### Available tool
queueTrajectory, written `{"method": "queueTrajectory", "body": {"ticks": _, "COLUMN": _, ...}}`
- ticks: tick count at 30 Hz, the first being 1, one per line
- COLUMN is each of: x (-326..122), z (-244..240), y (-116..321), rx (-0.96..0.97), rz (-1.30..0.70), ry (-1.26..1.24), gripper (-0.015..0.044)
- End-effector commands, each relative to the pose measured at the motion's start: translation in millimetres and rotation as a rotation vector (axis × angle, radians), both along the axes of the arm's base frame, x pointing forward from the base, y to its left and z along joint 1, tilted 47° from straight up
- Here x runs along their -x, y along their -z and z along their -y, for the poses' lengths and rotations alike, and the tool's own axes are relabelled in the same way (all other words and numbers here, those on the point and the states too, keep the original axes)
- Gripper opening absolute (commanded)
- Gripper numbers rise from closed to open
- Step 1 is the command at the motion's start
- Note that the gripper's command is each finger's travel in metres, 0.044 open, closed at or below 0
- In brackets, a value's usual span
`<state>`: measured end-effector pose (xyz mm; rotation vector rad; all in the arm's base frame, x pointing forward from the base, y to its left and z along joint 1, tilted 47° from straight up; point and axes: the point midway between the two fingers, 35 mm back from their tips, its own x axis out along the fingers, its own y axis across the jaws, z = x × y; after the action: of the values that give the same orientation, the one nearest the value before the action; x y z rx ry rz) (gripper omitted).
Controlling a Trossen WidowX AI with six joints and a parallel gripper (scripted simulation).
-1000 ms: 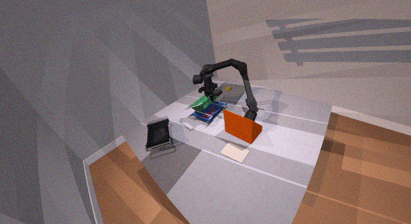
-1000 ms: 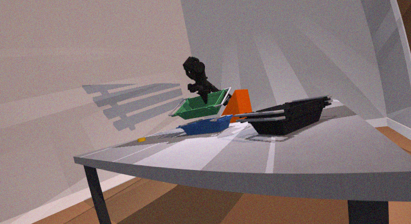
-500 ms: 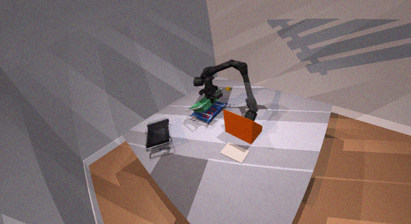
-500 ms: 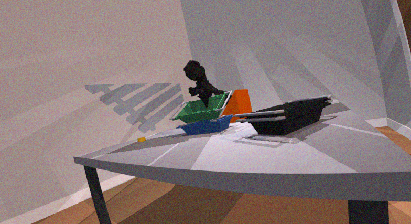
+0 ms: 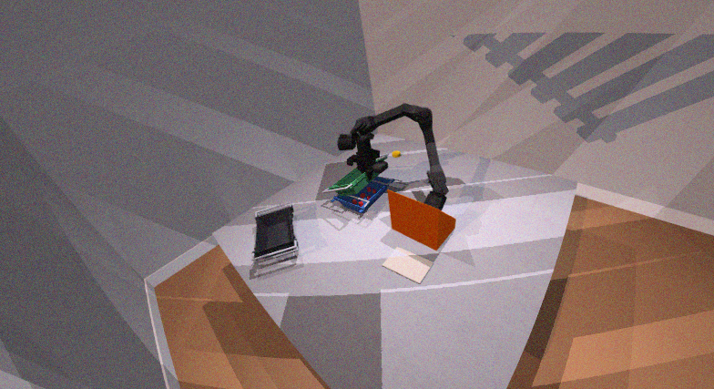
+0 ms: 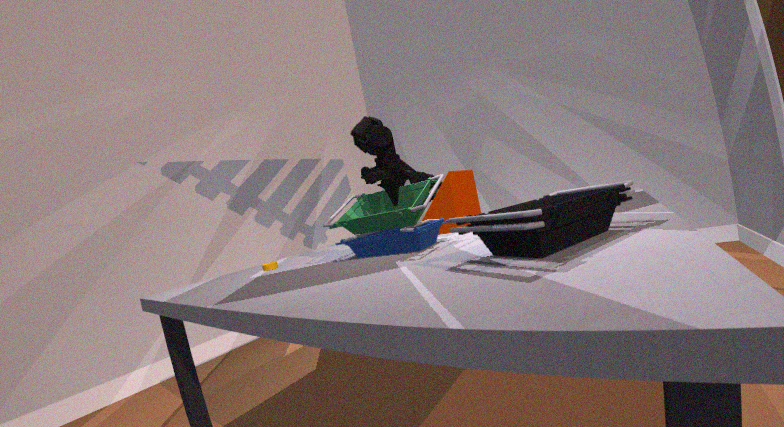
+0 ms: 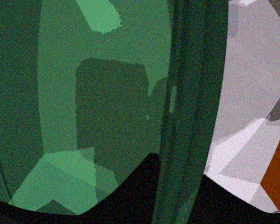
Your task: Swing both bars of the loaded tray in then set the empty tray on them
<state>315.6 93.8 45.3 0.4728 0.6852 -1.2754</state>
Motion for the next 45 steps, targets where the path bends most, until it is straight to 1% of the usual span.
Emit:
{"method": "queueTrajectory", "body": {"ticks": 1, "x": 3.9, "z": 5.5, "y": 2.3, "rx": 0.004, "rz": -0.006, "ry": 0.004, "gripper": 0.0000}}
{"method": "queueTrajectory", "body": {"ticks": 45, "x": 10.1, "z": 16.2, "y": 10.5, "rx": 0.005, "rz": -0.006, "ry": 0.004, "gripper": 0.0000}}
